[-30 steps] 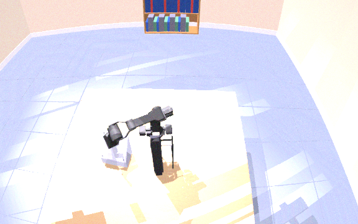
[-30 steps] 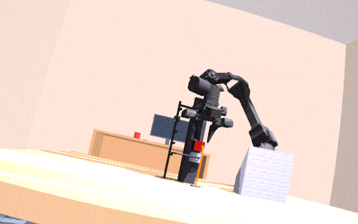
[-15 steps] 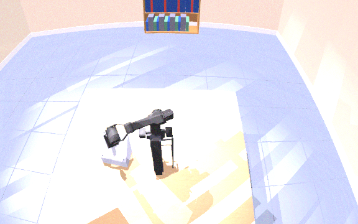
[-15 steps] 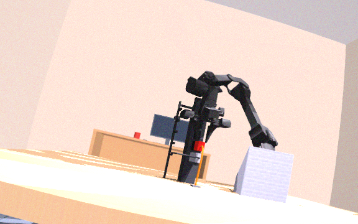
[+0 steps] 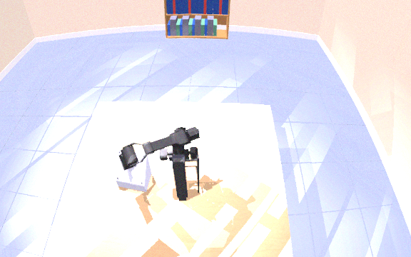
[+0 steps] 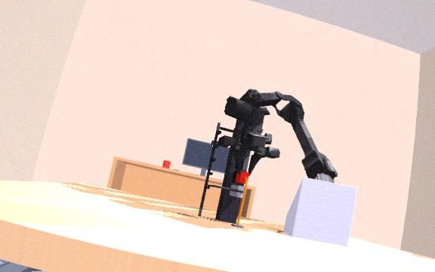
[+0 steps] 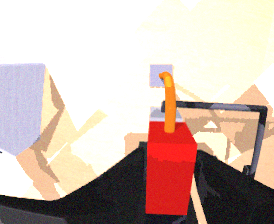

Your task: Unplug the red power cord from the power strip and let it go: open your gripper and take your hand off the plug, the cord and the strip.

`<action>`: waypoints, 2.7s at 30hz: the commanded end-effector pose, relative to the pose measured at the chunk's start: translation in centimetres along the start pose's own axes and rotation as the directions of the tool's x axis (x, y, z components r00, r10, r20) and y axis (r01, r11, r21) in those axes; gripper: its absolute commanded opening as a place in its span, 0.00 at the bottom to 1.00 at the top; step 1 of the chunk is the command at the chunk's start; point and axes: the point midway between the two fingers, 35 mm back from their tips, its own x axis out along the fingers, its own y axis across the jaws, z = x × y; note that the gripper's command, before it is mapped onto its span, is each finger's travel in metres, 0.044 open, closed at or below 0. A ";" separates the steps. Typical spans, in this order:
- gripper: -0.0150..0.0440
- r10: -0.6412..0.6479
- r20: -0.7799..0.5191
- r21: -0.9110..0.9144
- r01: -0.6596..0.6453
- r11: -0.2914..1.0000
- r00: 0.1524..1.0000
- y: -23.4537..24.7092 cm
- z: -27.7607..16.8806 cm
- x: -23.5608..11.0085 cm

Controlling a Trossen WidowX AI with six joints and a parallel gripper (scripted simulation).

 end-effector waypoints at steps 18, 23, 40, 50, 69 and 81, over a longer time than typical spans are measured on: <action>0.25 -0.001 0.002 -0.001 0.001 1.000 1.000 -0.1 1.0 -0.1; 0.25 -0.002 0.003 -0.001 0.002 1.000 1.000 -0.2 1.9 -0.1; 0.25 -0.003 0.005 -0.004 0.003 1.000 1.000 -0.1 4.7 -0.4; 0.25 -0.004 0.005 -0.004 0.004 1.000 1.000 0.1 6.3 -0.7; 1.00 -0.004 0.006 -0.005 0.004 1.000 1.000 0.0 9.7 -1.3; 1.00 -0.004 0.006 -0.005 0.004 1.000 1.000 0.2 11.3 -1.6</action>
